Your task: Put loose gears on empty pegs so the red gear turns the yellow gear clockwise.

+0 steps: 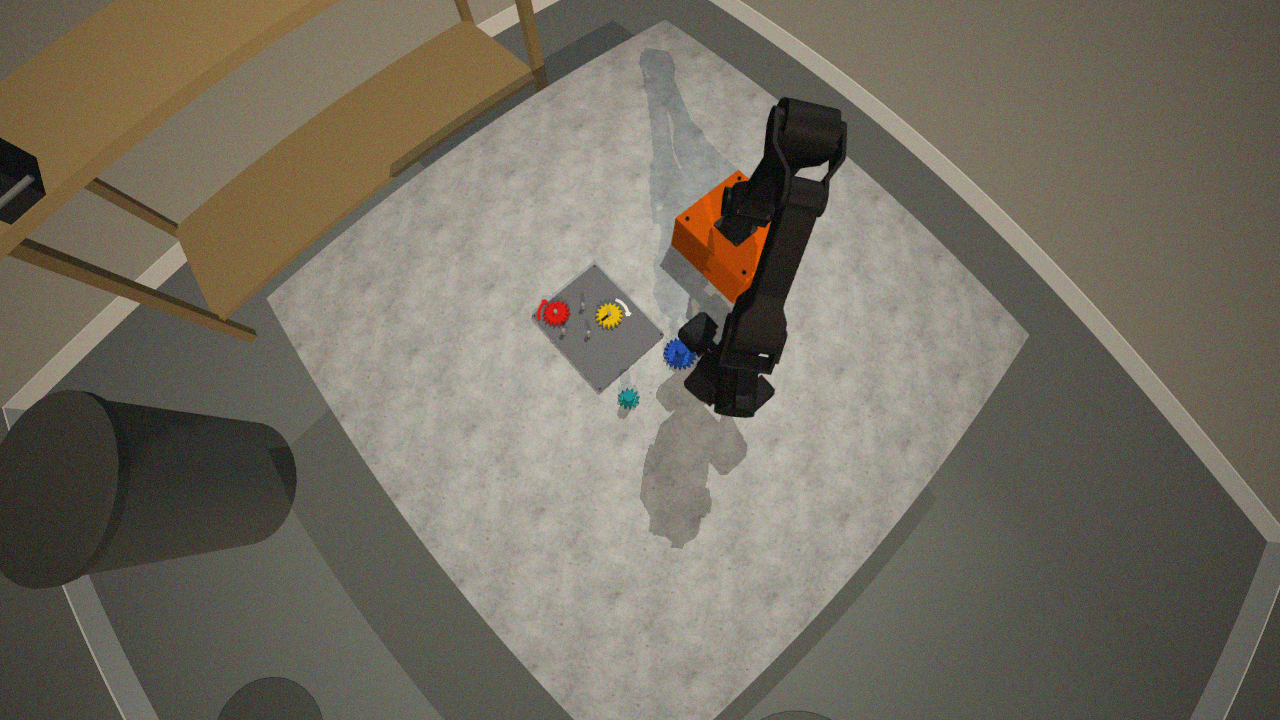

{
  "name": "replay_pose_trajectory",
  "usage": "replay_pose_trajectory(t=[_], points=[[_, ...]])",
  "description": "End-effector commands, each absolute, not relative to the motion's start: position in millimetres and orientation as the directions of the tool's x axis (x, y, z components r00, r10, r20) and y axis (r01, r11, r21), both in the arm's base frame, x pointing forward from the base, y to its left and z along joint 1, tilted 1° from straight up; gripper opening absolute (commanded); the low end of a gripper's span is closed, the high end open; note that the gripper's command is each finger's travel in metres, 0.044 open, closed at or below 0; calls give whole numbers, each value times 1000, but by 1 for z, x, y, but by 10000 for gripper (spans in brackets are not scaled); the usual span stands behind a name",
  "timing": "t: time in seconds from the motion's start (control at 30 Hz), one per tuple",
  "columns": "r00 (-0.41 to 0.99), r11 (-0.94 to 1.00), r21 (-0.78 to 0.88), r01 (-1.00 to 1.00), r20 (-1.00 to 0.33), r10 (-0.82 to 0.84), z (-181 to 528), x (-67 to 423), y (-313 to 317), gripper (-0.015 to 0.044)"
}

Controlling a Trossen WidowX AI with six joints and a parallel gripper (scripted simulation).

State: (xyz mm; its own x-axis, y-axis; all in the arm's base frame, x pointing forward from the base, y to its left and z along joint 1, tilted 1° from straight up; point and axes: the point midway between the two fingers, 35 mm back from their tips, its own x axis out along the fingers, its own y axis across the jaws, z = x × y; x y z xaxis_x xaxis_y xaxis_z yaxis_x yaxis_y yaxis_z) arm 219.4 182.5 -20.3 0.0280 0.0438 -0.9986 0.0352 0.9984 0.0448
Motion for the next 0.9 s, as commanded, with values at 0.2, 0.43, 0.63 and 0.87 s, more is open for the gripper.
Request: replay_pose_trajectory(t=[0.2,0.43,0.63,0.87], points=[[18,999,33,41,-999,33,-30,217,180,440],[18,999,33,41,-999,33,-30,217,180,387],[18,999,33,41,-999,33,-30,217,180,230],[18,999,33,41,-999,33,-30,217,180,66]])
